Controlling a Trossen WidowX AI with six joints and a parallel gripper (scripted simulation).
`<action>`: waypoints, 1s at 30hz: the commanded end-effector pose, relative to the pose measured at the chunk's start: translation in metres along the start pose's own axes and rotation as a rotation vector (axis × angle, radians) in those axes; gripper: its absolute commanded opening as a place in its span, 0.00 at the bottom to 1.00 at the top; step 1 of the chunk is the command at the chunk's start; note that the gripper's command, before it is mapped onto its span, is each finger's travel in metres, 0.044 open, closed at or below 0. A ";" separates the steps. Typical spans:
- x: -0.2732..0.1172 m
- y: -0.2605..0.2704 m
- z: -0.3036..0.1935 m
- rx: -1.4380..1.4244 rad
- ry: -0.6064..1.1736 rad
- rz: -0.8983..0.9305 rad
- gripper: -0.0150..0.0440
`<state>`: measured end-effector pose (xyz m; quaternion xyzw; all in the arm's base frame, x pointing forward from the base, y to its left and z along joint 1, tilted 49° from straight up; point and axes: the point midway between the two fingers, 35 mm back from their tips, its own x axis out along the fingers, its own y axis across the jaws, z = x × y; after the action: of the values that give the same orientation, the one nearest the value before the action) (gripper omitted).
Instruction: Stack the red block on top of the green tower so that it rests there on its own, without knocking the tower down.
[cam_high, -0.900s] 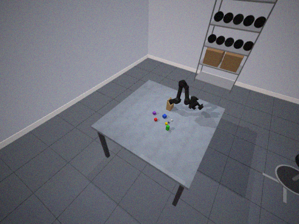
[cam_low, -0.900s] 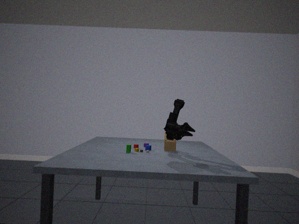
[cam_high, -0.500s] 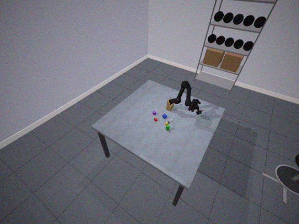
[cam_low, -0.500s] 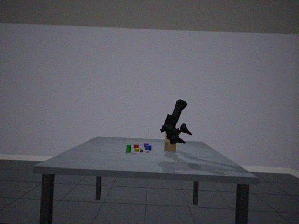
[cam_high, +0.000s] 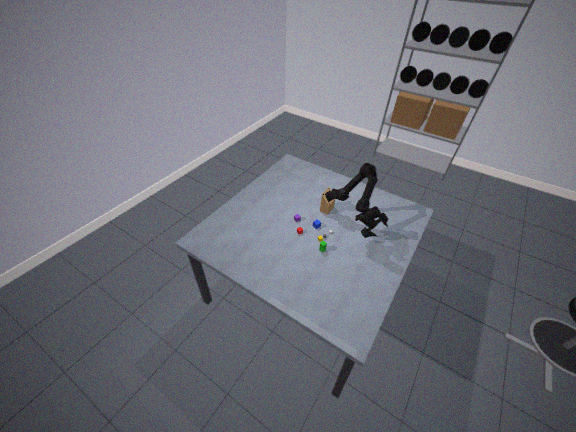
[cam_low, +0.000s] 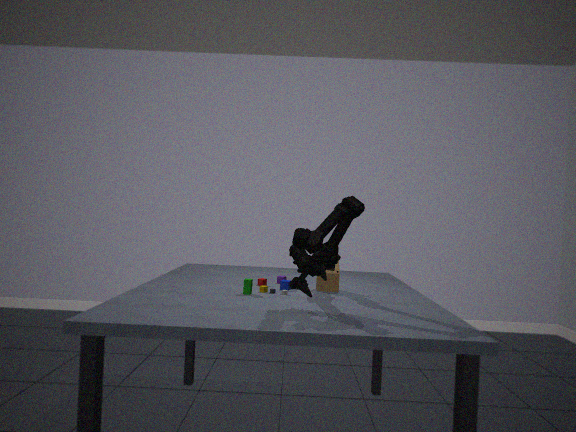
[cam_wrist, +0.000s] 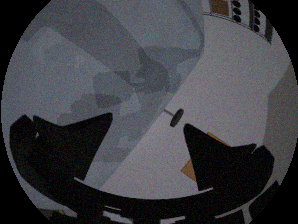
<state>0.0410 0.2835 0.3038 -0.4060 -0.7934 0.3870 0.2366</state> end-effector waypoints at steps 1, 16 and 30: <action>-0.019 0.038 -0.032 0.288 0.118 0.110 1.00; -0.142 0.155 -0.096 1.206 0.664 0.286 1.00; -0.286 0.230 -0.074 1.969 1.237 0.168 1.00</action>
<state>0.3435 0.1865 0.1621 -0.2641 0.0521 0.6099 0.7454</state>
